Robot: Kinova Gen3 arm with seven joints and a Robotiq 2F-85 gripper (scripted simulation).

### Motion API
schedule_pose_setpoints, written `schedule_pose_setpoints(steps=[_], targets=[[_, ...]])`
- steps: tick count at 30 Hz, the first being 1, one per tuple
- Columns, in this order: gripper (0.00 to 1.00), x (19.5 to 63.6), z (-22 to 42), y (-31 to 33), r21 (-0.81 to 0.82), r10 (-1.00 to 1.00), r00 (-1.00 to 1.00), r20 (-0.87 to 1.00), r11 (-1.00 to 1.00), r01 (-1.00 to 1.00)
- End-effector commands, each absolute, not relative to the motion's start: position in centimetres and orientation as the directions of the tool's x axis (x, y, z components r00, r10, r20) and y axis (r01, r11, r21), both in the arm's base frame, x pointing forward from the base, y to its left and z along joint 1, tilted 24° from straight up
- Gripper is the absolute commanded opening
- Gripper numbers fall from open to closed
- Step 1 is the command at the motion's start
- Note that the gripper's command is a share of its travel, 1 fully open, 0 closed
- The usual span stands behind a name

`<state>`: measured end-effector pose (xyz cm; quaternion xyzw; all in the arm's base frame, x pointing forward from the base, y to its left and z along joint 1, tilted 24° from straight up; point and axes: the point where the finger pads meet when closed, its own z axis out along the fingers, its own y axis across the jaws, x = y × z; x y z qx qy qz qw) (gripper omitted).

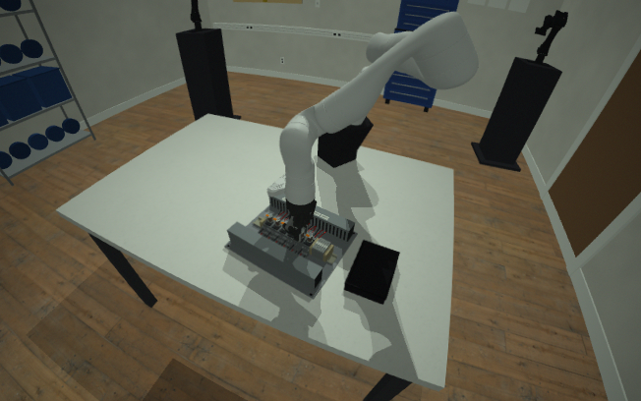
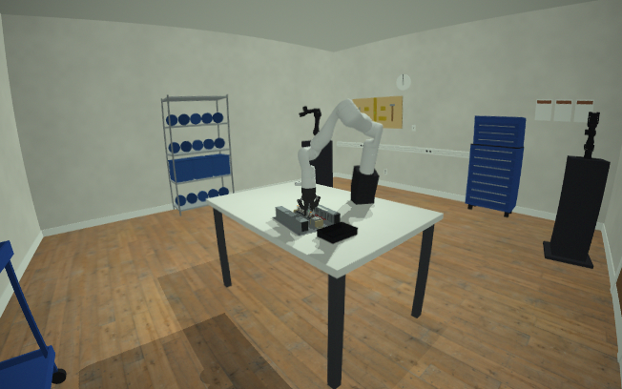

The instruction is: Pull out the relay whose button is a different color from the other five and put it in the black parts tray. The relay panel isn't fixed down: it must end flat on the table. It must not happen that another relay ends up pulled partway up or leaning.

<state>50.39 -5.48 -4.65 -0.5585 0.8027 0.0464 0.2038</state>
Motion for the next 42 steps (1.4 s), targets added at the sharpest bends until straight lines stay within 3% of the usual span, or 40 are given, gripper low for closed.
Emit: schedule_pose_setpoints(steps=[1,42], targets=[[0.0,50.43,-4.58,-5.53,-0.155,-0.878,-0.293,-0.379,0.372,-0.915],[0.0,50.42,-4.56,-5.52,-0.16,-0.878,-0.293,-0.379,0.374,-0.913]])
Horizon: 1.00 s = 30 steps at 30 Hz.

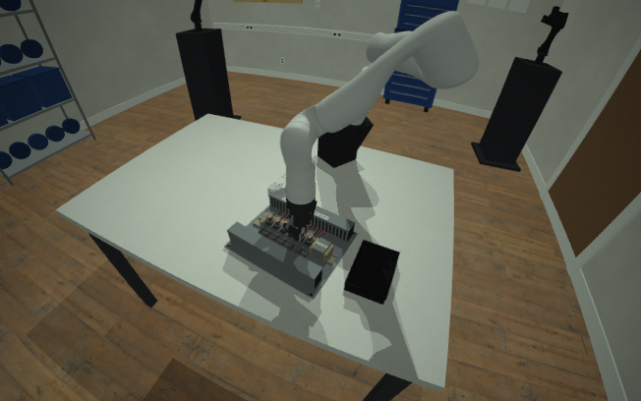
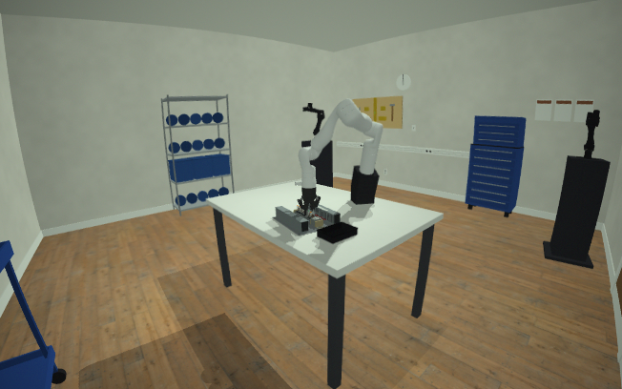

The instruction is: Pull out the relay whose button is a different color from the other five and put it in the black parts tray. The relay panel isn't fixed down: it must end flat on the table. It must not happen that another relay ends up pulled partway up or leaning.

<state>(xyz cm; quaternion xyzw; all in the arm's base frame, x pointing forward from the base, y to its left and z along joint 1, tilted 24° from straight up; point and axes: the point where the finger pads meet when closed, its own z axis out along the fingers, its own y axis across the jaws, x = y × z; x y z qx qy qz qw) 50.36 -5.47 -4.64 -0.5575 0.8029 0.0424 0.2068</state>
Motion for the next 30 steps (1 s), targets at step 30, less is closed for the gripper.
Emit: schedule_pose_setpoints(steps=[30], targets=[[0.0,50.48,-4.54,-5.55,-0.139,-0.878,-0.293,-0.379,0.367,-0.92]])
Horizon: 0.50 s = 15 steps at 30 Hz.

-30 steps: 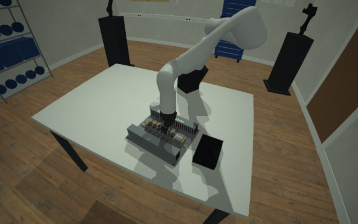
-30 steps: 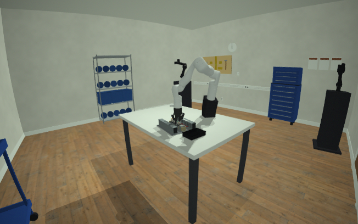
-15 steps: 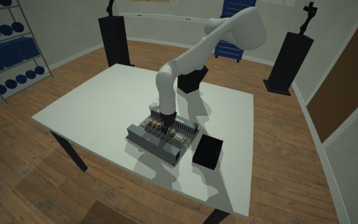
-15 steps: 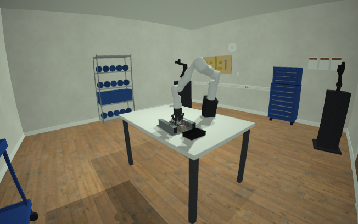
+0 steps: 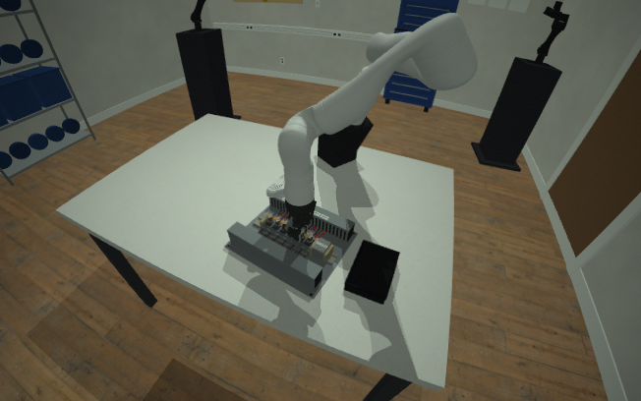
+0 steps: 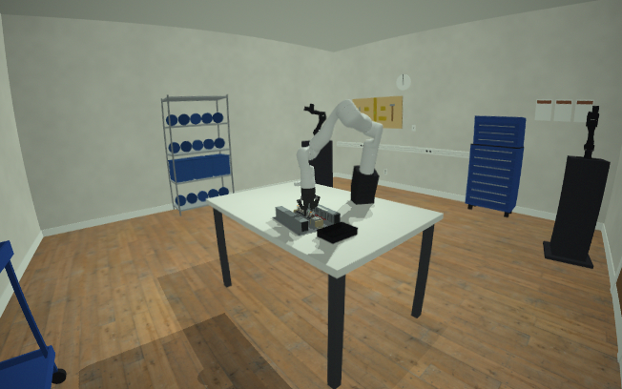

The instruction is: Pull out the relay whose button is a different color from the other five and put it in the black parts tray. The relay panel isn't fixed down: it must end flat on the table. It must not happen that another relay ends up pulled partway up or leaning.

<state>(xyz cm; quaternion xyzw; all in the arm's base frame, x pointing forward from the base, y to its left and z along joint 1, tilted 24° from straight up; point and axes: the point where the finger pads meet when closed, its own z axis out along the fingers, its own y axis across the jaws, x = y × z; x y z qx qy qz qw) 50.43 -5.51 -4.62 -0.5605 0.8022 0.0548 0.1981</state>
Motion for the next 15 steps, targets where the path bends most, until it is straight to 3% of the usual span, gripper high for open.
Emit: schedule_pose_setpoints(steps=[1,15], targets=[[0.0,50.47,-4.54,-5.55,-0.142,-0.878,-0.293,-0.38,0.368,-0.919],[0.0,50.41,-4.53,-5.54,-0.158,-0.878,-0.293,-0.379,0.374,-0.914]])
